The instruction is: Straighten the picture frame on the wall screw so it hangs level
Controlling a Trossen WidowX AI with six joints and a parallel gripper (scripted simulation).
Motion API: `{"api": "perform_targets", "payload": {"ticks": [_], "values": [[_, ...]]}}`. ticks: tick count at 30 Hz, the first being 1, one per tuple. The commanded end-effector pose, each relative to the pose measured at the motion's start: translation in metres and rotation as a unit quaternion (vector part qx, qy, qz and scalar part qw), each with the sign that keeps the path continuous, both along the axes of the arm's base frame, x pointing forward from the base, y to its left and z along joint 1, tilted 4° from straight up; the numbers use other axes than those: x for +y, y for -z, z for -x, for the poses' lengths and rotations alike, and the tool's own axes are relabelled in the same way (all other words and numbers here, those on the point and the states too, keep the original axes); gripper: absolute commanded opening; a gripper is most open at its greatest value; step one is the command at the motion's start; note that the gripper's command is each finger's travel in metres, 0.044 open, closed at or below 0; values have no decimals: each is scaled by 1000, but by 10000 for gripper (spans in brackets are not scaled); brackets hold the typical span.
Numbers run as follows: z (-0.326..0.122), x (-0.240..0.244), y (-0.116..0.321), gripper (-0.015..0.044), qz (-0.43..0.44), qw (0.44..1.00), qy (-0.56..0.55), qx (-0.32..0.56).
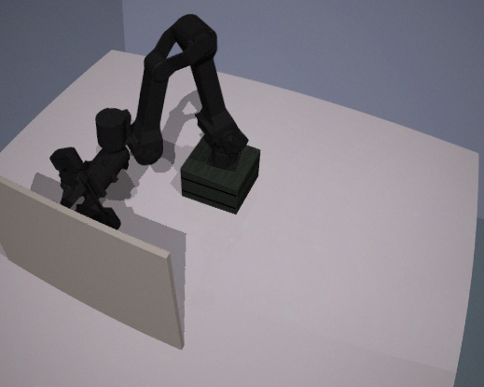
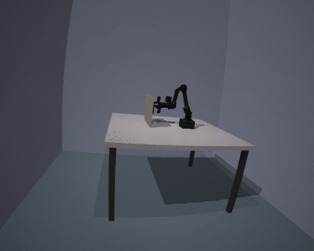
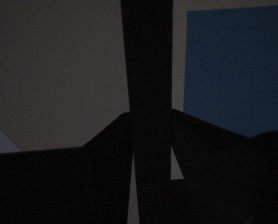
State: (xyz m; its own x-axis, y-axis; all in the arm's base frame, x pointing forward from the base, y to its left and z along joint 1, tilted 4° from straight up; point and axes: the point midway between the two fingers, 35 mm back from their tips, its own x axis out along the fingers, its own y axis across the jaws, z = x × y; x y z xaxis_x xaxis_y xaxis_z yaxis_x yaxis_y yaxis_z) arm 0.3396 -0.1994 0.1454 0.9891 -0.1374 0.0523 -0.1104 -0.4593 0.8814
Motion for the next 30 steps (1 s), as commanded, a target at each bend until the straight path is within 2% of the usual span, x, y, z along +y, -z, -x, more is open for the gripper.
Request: {"api": "perform_targets", "payload": {"ticks": [1,30], "values": [[0,0,-2,0,1,1000,3,-5],[-1,4,4,0,3,1000,0,-4]]}}
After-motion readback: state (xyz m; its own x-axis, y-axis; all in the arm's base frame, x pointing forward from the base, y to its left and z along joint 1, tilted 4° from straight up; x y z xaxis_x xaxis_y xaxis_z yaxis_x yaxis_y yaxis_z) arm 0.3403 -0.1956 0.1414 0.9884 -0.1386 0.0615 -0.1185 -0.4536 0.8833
